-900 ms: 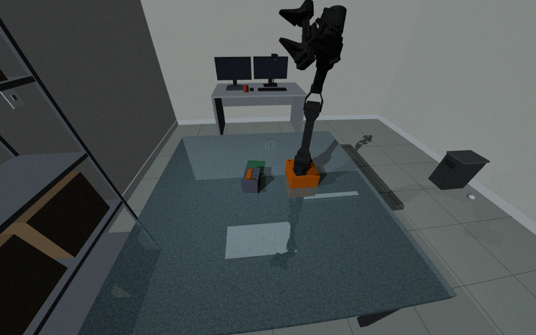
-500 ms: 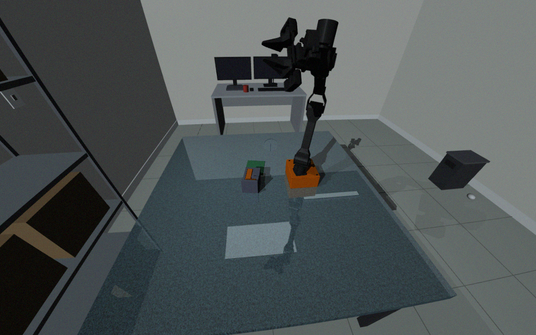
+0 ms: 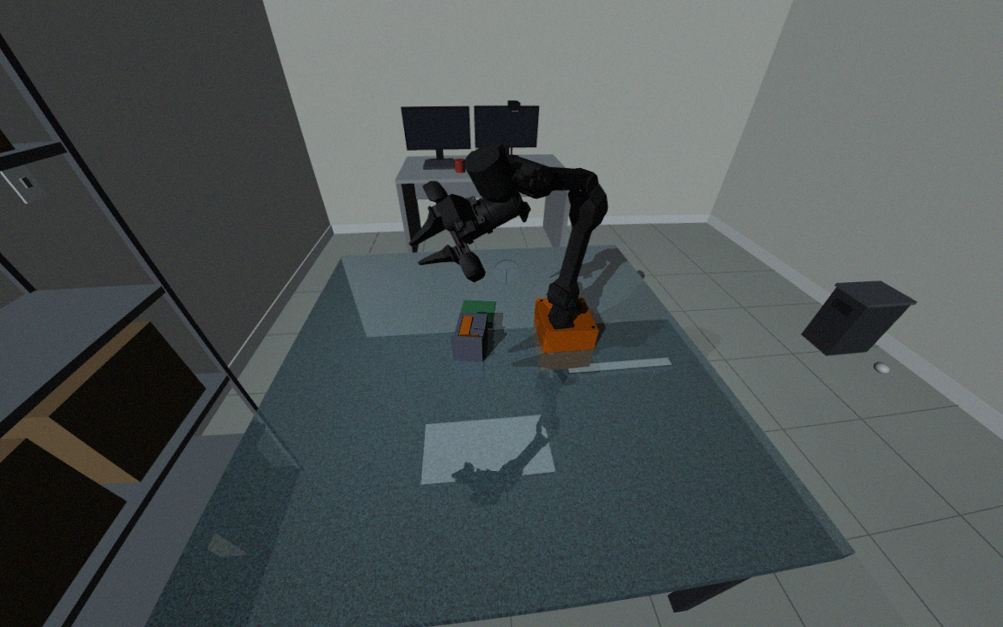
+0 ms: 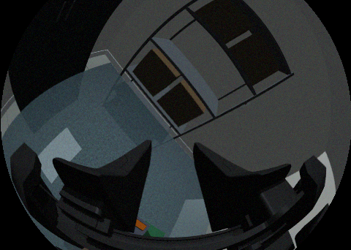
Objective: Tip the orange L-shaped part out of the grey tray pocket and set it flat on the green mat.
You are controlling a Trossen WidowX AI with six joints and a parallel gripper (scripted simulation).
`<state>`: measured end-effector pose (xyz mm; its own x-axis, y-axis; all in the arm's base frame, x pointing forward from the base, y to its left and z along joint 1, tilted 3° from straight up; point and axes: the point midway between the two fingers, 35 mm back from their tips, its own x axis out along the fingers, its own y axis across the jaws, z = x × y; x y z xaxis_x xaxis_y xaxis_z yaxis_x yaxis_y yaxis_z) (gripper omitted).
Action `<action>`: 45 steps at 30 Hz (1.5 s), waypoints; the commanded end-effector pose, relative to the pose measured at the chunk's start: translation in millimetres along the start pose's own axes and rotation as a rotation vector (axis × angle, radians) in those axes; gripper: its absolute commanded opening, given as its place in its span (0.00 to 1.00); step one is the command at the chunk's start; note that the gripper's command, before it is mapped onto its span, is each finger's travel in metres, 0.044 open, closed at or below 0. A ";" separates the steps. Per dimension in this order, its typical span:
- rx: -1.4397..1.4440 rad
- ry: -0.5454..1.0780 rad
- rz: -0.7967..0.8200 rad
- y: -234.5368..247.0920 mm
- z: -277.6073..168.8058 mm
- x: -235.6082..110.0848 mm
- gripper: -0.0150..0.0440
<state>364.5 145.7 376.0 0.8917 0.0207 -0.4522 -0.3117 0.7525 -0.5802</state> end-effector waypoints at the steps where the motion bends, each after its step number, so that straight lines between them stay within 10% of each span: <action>1: 0.130 0.200 0.094 17.1 -59.5 43.2 0.56; 16: 0.906 1.106 0.278 84.9 -295.7 69.9 0.56; 45: 0.917 1.117 0.279 134.8 -349.5 104.9 0.56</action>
<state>302.9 18.3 19.6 0.0032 0.0405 -0.9992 0.2617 0.9643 0.0399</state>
